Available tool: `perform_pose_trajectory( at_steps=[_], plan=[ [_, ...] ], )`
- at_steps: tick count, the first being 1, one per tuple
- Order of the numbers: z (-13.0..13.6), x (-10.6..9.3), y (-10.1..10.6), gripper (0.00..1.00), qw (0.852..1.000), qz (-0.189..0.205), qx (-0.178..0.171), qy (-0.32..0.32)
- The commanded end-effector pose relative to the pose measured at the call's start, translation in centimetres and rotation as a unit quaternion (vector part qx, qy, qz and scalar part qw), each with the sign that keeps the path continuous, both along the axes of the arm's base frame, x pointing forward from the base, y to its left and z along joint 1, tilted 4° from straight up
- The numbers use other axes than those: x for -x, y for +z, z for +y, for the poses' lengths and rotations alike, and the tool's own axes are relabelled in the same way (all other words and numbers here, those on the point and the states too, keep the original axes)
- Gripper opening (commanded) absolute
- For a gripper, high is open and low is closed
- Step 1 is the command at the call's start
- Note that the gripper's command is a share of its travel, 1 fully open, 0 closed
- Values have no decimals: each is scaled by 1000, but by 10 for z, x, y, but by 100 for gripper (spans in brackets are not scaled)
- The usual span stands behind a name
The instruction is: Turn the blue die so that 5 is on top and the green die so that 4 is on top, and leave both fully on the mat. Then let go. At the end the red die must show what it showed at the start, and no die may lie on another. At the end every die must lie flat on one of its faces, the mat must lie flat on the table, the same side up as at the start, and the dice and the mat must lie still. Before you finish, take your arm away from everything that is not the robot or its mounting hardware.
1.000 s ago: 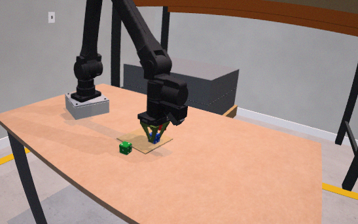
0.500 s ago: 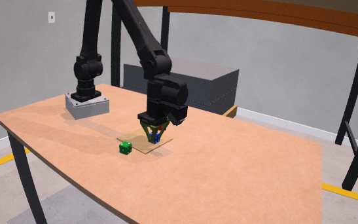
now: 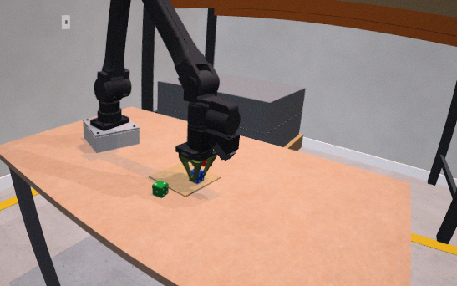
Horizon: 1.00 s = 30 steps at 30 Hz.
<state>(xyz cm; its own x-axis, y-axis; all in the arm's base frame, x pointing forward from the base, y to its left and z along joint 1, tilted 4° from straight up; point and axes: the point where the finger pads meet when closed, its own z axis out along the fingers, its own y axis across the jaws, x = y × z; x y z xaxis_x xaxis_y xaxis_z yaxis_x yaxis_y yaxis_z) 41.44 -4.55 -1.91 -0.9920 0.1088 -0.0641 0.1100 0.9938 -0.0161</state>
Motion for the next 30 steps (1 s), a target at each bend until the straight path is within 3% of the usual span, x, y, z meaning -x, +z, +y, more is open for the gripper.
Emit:
perform_pose_trajectory(
  at_steps=[1, 30],
  plan=[
    [-7, -14, 7, 26, 1000, -22, 2, -1],
    [-8, -16, 8, 26, 1000, -23, 2, -1]
  ],
)
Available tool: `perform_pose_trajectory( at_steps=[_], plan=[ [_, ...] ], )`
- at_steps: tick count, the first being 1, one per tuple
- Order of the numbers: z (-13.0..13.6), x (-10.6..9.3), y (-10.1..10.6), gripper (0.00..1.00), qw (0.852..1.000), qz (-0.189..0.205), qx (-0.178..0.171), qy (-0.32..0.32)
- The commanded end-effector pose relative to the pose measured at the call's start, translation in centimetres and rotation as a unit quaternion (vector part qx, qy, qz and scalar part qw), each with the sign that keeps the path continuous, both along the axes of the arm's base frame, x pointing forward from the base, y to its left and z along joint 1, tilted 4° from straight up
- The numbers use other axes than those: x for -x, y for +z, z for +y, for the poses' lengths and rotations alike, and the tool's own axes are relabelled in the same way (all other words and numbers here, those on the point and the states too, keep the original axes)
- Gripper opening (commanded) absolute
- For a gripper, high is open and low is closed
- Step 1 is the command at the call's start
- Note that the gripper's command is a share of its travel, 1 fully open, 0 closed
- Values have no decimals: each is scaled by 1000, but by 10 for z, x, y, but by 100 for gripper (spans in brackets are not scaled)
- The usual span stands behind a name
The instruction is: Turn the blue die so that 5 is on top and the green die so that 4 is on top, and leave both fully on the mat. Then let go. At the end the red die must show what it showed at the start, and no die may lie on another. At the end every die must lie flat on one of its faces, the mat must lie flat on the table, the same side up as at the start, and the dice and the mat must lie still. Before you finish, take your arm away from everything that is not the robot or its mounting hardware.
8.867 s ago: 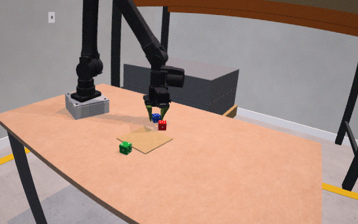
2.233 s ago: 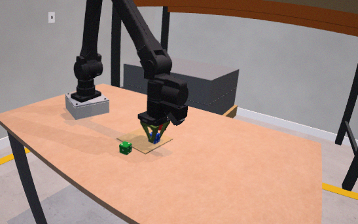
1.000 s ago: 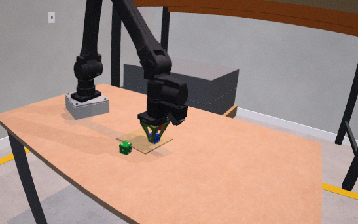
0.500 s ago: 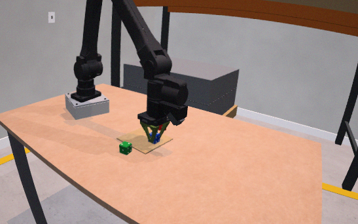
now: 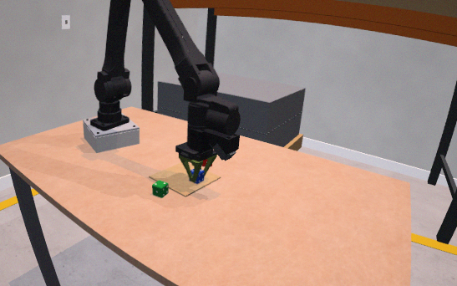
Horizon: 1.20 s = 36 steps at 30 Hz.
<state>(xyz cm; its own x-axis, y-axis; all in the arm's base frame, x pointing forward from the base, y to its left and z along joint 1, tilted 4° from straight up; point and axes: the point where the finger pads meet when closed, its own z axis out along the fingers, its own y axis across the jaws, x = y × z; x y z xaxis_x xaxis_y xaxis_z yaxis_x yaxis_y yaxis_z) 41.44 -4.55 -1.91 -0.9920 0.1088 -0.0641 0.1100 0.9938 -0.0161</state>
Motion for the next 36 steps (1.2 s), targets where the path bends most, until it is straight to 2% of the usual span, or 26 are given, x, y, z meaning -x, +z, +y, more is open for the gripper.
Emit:
perform_pose_trajectory(
  at_steps=[1, 12, 36],
  plan=[
    [-8, -17, 8, 26, 1000, -23, 2, -1],
    [-9, -23, 9, 26, 1000, -26, 2, -2],
    [-9, -24, 9, 26, 1000, -26, 2, -2]
  ],
)
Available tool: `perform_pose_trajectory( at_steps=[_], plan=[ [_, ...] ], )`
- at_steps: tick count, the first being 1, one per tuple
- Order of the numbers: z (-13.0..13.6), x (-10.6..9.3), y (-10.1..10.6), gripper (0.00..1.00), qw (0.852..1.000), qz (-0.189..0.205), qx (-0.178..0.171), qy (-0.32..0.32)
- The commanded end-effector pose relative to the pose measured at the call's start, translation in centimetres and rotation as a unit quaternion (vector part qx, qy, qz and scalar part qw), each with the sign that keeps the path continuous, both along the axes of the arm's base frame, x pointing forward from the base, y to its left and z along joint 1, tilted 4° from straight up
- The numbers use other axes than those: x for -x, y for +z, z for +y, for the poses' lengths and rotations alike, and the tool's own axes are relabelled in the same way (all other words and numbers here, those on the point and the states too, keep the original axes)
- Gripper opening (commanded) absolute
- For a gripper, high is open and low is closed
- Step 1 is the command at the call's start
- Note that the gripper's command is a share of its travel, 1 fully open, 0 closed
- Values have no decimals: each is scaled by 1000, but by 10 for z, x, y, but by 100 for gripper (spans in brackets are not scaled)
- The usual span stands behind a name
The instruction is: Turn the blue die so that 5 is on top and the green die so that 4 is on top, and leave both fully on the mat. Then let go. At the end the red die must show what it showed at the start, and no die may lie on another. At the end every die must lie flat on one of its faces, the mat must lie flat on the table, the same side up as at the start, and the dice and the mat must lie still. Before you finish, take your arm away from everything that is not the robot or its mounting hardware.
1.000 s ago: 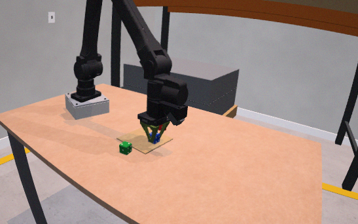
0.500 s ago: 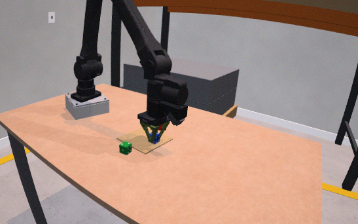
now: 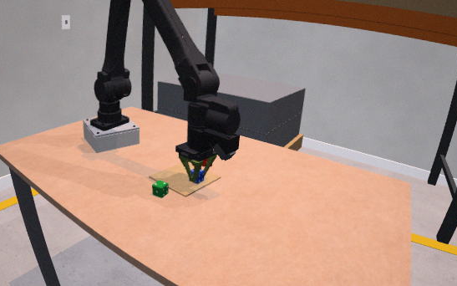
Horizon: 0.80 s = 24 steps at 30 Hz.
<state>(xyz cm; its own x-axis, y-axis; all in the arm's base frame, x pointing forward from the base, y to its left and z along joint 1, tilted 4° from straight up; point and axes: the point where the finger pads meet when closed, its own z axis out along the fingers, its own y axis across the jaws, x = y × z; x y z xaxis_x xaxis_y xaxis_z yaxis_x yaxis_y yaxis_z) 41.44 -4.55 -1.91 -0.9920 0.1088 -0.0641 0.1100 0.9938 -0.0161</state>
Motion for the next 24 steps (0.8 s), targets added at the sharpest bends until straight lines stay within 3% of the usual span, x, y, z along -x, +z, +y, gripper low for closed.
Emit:
perform_pose_trajectory(
  at_steps=[1, 24],
  plan=[
    [-9, -24, 9, 26, 1000, -26, 2, -2],
    [-8, -17, 1, 26, 1000, -19, 1, -2]
  ],
)
